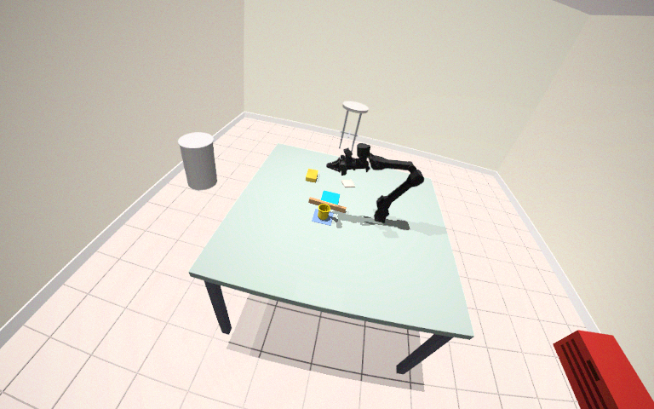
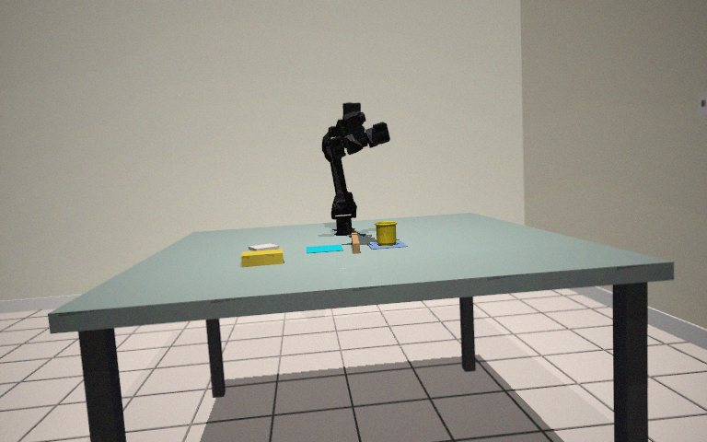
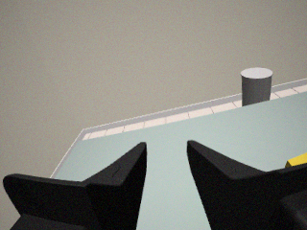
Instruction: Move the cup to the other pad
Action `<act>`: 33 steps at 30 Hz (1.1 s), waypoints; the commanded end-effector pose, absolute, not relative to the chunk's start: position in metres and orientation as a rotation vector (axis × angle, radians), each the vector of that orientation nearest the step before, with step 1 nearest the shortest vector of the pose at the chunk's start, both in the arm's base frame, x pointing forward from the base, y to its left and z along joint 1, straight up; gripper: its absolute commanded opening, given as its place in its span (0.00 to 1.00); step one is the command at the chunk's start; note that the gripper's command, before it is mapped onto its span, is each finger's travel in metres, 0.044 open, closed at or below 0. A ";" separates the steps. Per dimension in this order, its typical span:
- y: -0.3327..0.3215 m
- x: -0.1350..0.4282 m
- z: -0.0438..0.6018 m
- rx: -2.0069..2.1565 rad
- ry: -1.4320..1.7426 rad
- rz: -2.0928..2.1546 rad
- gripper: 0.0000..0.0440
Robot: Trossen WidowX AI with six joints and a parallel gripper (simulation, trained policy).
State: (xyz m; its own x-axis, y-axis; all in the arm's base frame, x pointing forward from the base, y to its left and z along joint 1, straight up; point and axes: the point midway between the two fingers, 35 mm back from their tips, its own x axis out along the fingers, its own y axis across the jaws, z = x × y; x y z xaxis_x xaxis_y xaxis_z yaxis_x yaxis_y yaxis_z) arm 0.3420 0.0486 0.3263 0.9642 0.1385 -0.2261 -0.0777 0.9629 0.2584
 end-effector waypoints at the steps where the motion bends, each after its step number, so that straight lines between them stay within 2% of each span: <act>1: 0.055 0.346 0.328 0.300 0.291 0.118 0.32; 33: 0.096 0.364 0.315 0.676 0.701 -0.003 0.37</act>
